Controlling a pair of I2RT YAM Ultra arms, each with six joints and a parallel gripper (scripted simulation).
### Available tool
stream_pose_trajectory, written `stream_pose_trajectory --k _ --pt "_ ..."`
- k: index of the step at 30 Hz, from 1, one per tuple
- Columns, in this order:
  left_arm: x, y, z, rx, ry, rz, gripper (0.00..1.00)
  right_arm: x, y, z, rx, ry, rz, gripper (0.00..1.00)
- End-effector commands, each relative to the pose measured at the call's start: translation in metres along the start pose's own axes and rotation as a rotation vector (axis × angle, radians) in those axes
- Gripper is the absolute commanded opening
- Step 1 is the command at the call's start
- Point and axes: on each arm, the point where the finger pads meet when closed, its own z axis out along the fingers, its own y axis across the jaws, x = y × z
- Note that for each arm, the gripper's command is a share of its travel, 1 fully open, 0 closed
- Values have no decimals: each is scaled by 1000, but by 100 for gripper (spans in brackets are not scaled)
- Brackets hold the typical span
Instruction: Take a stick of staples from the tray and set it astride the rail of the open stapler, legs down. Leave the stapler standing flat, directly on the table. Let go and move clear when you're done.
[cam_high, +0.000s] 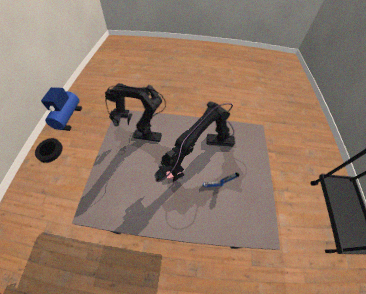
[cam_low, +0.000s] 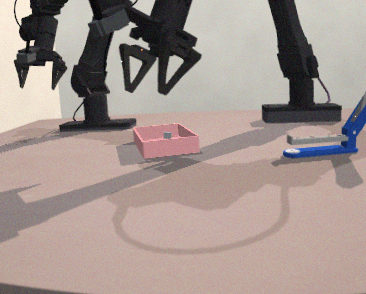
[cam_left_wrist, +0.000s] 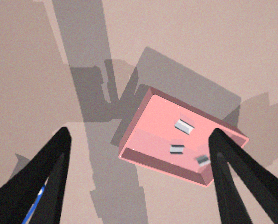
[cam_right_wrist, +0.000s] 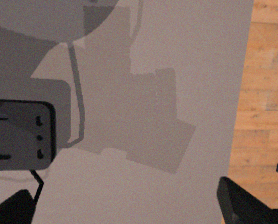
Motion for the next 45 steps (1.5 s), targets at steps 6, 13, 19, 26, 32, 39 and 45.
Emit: stream_pose_trajectory --k 6,13,19,26,32,39,45 --pt "-3 0 -3 -1 -12 1 100 0 -1 -1 5 2 -2 100" --pt "-3 0 -3 -1 -12 1 100 0 -1 -1 5 2 -2 100" --pt "-8 0 -3 -2 -30 1 100 0 0 -1 1 3 11 100" --pt "-19 -8 -13 -17 -183 21 100 -24 1 -9 3 39 49 100" --pt "3 -26 -27 -17 -299 52 100 -66 8 -24 63 53 14 100" --pt "22 -38 -35 -17 -361 74 100 -98 21 -37 115 25 -34 100" --pt "40 -49 -41 -14 -412 95 100 -119 39 -55 186 -31 -23 100"
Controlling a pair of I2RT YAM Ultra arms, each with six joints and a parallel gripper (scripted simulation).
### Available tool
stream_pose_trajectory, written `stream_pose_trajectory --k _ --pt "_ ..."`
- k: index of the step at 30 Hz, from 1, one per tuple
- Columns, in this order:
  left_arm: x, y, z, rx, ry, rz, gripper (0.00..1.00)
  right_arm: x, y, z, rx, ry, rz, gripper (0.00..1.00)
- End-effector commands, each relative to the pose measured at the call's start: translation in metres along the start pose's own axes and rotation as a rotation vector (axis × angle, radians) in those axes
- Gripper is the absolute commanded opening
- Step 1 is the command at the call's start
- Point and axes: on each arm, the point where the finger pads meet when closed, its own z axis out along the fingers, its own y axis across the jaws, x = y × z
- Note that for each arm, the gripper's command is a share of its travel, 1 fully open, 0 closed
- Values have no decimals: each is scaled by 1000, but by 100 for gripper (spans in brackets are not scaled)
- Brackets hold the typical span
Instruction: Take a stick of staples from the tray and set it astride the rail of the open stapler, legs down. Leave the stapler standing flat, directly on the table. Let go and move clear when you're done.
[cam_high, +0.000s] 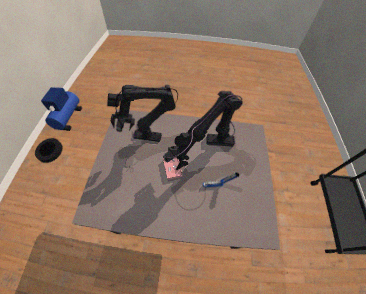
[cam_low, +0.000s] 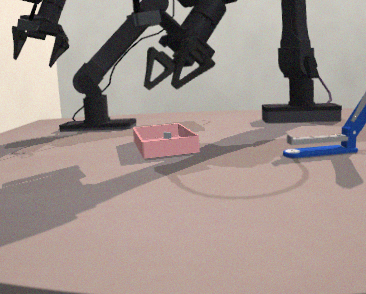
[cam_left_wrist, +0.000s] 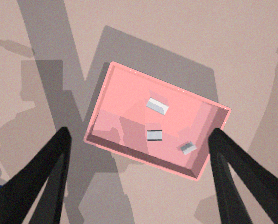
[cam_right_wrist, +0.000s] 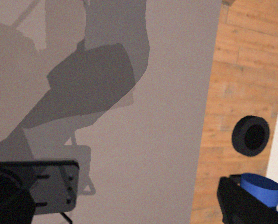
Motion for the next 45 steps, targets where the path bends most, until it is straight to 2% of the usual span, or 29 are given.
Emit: stream_pose_trajectory --k 1,11,18,31,40,45 --pt "-18 -4 -12 -18 -124 4 100 -11 8 -19 52 6 95 100" --pt "-6 -13 -19 -12 -151 22 100 -22 21 -45 151 -77 202 100" --pt "0 -17 -22 -9 -159 28 100 -16 22 -67 275 -133 397 100" --pt "5 -19 -23 -5 -165 33 100 6 26 -94 488 -149 746 100" --pt "6 -21 -24 -4 -167 35 100 2 39 -104 499 -234 768 100" --pt "7 -21 -25 -3 -168 36 100 -10 54 -109 394 -367 628 100"
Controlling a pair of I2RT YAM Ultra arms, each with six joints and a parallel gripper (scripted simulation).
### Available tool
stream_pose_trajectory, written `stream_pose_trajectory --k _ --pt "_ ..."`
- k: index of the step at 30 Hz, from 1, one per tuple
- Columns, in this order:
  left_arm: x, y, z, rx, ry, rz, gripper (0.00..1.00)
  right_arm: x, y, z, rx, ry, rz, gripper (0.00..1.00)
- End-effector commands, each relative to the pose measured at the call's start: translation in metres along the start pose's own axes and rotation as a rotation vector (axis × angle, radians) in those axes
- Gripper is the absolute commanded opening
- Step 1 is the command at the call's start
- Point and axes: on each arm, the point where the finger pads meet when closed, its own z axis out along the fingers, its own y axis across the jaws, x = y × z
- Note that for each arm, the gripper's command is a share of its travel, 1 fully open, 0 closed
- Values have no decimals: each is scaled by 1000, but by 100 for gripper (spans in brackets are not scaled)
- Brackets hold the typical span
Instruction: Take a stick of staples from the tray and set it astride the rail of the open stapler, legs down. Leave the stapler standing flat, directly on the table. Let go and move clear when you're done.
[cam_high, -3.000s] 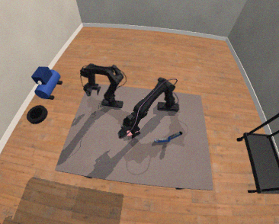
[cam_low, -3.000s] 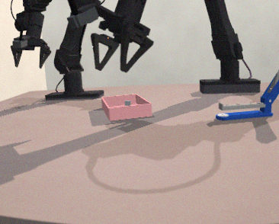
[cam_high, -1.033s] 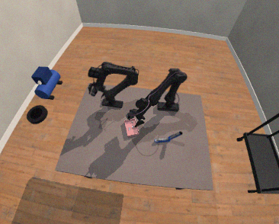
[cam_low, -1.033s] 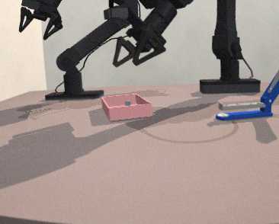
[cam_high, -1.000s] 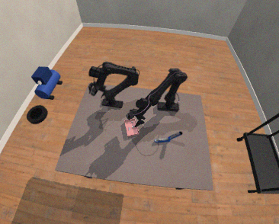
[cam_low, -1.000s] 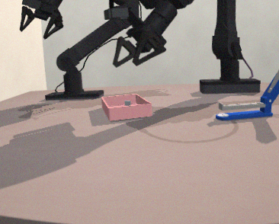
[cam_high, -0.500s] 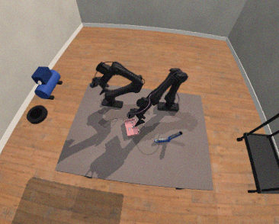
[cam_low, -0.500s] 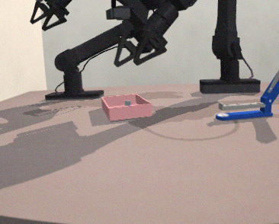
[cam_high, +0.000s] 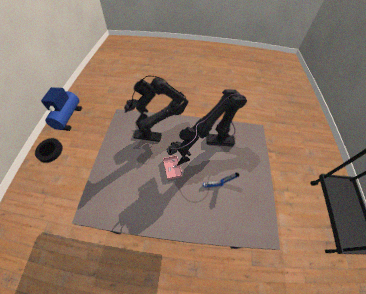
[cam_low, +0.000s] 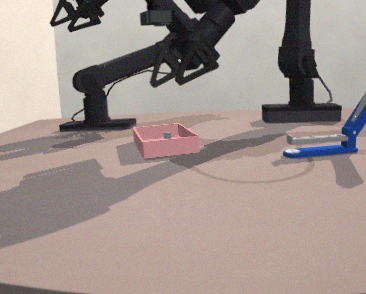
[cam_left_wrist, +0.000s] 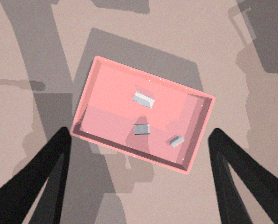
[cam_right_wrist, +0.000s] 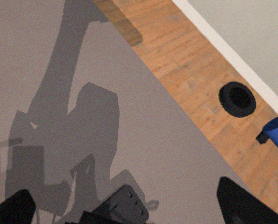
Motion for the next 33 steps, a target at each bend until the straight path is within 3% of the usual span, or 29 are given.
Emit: stream_pose_trajectory --k 1,10,12,27,29,33 --pt "-8 -2 -7 -3 -39 -4 100 -1 6 -15 -71 -80 -4 100" --pt "-6 -3 -8 -2 -42 -2 100 4 28 -40 -439 -264 -189 100" --pt "-6 -3 -8 -2 -42 -2 100 4 28 -40 -439 -264 -189 100" --pt "-4 -4 -9 -1 -46 1 100 24 28 -76 -1157 -472 -490 100" --pt "-4 -4 -9 -1 -46 1 100 24 28 -76 -1157 -472 -490 100" --pt "-3 -5 -9 0 -46 2 100 27 22 -80 -1347 -500 -561 100"
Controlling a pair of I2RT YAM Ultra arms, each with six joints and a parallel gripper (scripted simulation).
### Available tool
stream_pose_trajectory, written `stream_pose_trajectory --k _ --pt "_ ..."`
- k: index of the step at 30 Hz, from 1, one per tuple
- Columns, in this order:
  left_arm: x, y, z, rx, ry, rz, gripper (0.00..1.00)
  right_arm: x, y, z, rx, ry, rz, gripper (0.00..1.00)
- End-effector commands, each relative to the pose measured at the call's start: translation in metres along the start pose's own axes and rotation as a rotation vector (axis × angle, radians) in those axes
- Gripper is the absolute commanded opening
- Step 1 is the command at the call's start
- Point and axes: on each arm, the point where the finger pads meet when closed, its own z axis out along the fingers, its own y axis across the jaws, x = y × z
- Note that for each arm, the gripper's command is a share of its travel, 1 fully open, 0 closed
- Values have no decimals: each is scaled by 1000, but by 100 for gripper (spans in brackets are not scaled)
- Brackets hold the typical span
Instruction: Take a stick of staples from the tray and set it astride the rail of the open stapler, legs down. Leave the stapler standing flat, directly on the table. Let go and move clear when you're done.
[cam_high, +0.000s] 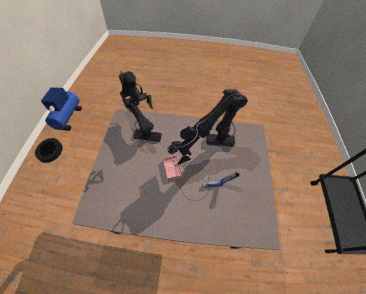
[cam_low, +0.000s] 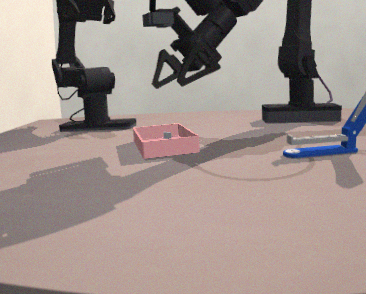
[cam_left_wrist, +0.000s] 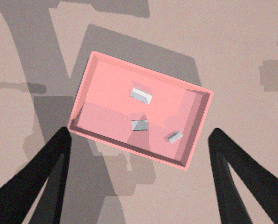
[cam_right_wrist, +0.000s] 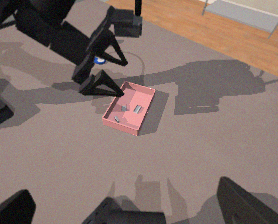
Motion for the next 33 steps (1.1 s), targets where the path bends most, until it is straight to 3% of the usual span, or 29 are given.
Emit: stream_pose_trajectory --k 1,7,13,18,33 --pt "-8 -1 -6 -3 -38 -4 100 0 0 -12 -100 -50 -6 100" --pt "-2 -3 -6 6 -16 -15 100 0 1 -12 -107 -51 -6 100" --pt "-2 -4 -4 32 21 -144 100 0 1 -12 -107 -52 -7 100" --pt "4 -7 7 56 123 -424 100 0 1 -12 -107 -52 -11 100" --pt "10 -11 21 41 323 -981 100 0 2 -8 -112 -36 -14 100"
